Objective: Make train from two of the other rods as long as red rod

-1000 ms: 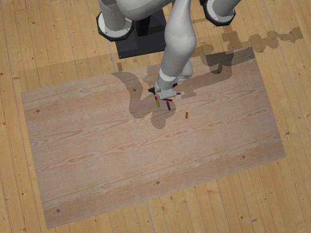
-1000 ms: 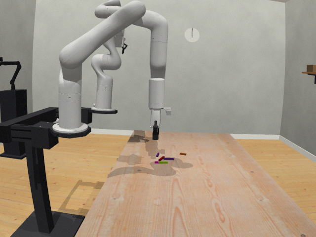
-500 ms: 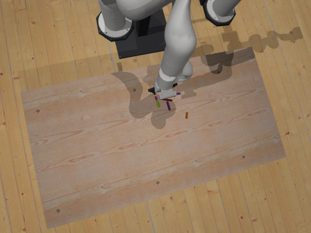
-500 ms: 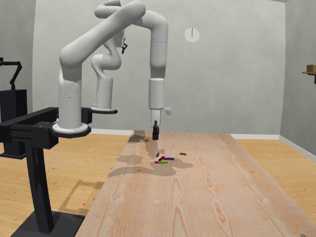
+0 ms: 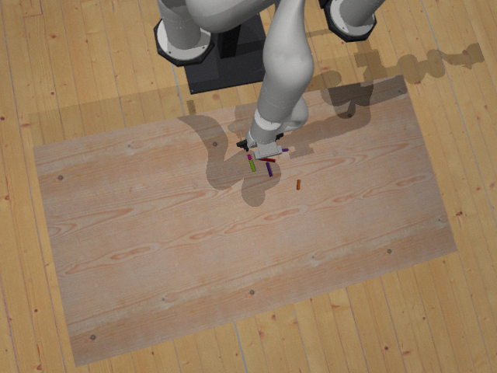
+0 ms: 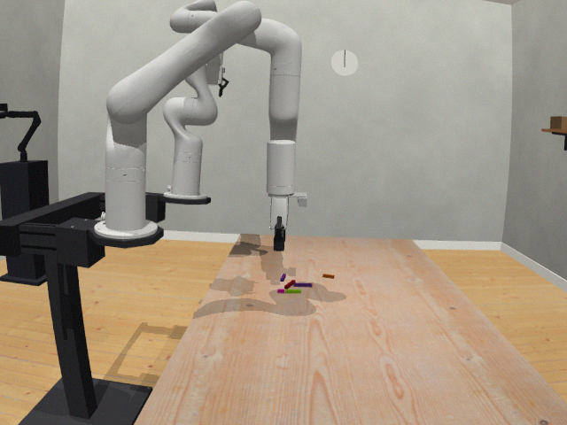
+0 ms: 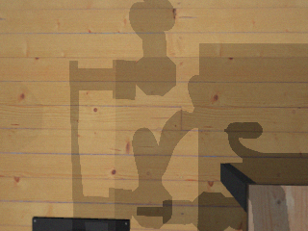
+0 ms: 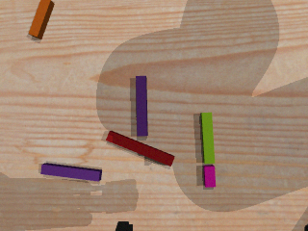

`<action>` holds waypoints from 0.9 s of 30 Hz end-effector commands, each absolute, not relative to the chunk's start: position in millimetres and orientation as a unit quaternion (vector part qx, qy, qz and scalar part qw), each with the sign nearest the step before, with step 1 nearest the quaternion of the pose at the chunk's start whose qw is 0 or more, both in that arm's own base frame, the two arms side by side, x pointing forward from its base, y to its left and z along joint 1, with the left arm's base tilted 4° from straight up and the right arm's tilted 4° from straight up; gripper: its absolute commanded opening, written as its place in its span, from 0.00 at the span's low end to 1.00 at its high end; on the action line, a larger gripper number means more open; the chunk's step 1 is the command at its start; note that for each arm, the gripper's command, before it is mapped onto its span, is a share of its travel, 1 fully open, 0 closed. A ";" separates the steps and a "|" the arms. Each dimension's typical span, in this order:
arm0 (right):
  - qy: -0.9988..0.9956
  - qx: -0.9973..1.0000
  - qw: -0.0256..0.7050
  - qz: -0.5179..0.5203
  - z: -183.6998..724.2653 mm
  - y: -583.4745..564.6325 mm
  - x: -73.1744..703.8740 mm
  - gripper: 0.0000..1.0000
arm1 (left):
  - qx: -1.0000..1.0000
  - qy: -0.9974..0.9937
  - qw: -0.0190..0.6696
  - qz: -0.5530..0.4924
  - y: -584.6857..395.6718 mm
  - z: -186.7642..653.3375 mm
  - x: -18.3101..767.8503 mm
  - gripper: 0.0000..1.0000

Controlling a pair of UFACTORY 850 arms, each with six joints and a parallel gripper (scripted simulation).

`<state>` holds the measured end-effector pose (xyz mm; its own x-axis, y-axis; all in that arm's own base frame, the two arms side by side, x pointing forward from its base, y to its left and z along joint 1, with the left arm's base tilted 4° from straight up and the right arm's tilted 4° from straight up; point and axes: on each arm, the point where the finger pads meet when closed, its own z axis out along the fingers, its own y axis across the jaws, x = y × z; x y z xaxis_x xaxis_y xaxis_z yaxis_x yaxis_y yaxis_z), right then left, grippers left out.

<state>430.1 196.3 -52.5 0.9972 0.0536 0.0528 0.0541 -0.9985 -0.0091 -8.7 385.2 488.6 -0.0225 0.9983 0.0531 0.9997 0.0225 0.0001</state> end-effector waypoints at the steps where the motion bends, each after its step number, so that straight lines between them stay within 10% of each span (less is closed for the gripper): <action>1: -0.027 -0.999 -0.028 -0.023 -51.9 196.7 430.9 1.00 | -0.699 -0.715 0.020 -0.019 385.4 489.3 -8.7 1.00; 27: 0.180 -0.983 -0.023 -0.028 -60.2 195.7 438.7 1.00 | -0.699 -0.715 0.020 -0.019 385.4 489.3 -8.7 1.00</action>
<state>435.5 195.5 -58.2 0.9719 -0.2280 0.0592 -0.2273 -0.9737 -0.0175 -8.7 385.2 488.6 -0.0225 0.9983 0.0531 0.9997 0.0225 0.0001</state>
